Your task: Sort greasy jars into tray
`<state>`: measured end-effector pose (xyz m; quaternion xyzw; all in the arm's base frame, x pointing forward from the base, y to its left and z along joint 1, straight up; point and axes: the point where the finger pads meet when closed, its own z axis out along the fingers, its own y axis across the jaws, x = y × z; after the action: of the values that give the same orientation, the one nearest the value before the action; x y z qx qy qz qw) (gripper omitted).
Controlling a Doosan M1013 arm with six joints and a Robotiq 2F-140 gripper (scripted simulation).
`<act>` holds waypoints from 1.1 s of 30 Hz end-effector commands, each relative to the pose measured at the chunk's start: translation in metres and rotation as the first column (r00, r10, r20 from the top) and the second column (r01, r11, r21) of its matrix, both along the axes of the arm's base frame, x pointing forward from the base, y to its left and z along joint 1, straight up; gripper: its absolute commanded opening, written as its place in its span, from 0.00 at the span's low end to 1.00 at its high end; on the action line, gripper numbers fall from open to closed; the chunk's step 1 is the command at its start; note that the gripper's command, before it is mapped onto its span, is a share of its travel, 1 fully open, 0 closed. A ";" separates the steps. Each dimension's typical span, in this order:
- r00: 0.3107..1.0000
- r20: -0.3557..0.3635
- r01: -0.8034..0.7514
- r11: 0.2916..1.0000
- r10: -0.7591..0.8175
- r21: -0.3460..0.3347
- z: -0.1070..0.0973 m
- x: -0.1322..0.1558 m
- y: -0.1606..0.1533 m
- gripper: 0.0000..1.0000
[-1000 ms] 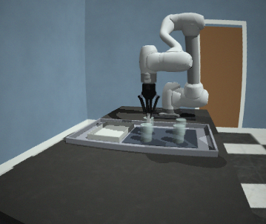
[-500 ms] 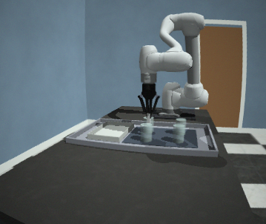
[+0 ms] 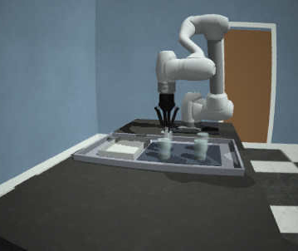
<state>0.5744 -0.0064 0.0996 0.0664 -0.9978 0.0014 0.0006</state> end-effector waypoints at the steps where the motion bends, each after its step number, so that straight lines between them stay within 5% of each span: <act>1: 1.000 0.000 0.000 1.000 0.000 0.000 0.000 0.000 0.000 0.00; 13: 1.000 0.000 0.000 1.000 0.000 0.000 0.000 0.000 0.000 0.00; 23: 1.000 0.000 0.000 1.000 0.000 0.000 0.076 0.000 0.000 0.00; 26: 1.000 0.000 0.000 1.000 0.000 0.000 0.076 0.000 0.000 0.00; 33: 1.000 0.000 0.000 1.000 0.000 0.000 0.076 -0.009 0.056 0.00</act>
<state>0.5683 0.0311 0.1759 0.0668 -0.9978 0.0010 0.0006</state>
